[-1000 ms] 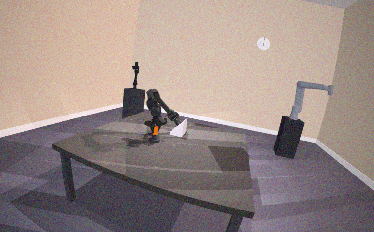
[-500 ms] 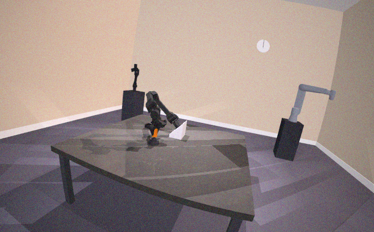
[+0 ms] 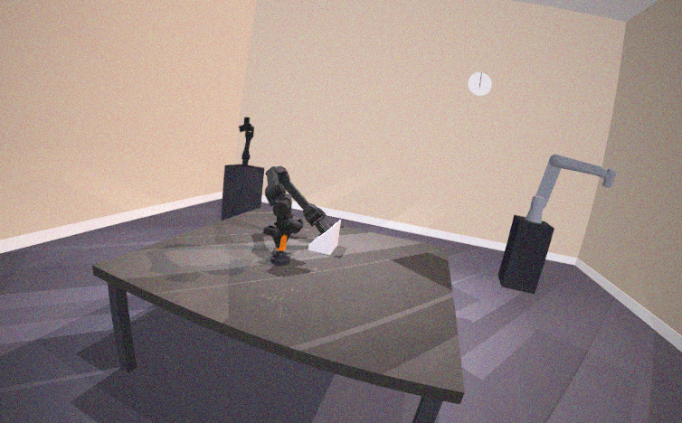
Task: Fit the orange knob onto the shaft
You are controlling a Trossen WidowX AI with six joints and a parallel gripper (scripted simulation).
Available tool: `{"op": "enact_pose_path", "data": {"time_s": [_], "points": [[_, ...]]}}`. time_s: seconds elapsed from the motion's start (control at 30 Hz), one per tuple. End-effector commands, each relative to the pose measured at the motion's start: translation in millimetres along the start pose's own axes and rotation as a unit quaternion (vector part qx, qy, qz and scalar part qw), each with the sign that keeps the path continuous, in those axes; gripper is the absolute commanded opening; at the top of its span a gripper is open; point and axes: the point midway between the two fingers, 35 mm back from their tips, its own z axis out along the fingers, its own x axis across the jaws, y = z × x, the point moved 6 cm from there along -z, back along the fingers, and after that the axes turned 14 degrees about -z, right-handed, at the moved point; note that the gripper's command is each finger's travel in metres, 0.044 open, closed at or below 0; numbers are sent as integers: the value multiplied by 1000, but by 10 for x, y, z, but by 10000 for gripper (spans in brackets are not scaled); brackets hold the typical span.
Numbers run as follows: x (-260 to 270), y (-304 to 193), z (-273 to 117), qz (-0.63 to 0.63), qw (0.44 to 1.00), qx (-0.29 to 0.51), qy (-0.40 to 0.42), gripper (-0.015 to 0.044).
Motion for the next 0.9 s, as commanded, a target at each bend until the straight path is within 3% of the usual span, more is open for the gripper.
{"op": "enact_pose_path", "data": {"time_s": [0.0,0.27,0.5,0.87], "points": [[-11,-5,1,0,1000,2,-3,0],[1,-1,-45,-4,1000,2,-3,0],[28,12,-38,-104,995,2,-3,0],[38,16,8,-104,995,2,-3,0]]}}
